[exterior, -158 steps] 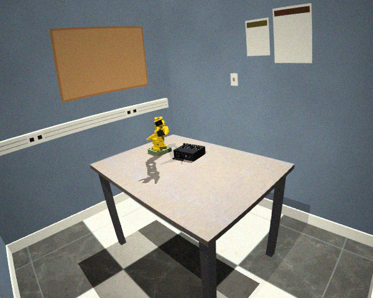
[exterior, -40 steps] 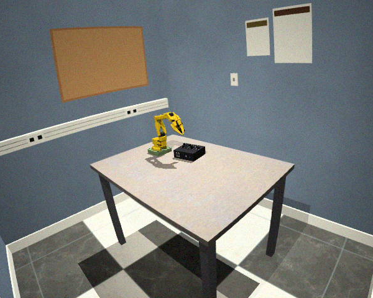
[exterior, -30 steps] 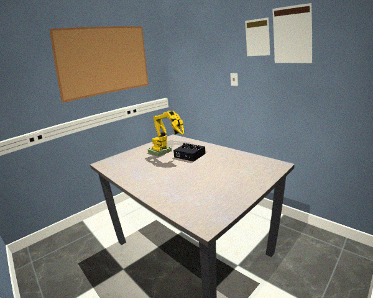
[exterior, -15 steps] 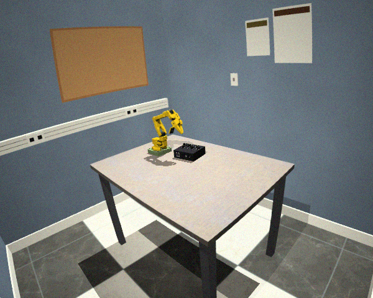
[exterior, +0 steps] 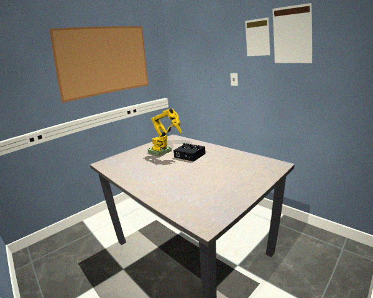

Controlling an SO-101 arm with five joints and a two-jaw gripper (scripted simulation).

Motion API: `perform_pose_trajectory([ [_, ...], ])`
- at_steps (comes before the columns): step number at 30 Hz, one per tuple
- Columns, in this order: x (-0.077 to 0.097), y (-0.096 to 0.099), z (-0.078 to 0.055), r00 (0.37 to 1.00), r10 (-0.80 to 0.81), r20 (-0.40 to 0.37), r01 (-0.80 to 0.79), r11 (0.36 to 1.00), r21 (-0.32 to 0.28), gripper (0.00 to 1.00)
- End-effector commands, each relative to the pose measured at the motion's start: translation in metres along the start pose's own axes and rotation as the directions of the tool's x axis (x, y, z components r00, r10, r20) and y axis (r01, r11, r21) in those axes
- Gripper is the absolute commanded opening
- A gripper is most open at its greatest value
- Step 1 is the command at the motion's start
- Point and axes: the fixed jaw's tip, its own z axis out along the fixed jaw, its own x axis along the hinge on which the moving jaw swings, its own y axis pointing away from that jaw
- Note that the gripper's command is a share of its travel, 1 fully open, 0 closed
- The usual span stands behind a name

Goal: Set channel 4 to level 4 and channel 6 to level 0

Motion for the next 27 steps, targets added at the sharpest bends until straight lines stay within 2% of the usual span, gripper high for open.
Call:
perform_pose_trajectory([
  [1,-0.004,-0.010,-0.001,0.992,-0.125,0.018,0.124,0.992,0.034,0.00],
  [4,-0.006,-0.014,-0.003,0.978,-0.206,0.024,0.205,0.977,0.053,0.00],
  [6,-0.006,-0.014,-0.003,0.978,-0.206,0.024,0.205,0.977,0.053,0.00],
  [17,-0.012,-0.028,-0.007,0.902,-0.432,0.026,0.426,0.898,0.112,0.00],
  [27,-0.015,-0.034,-0.009,0.848,-0.530,0.018,0.523,0.841,0.140,0.00],
])
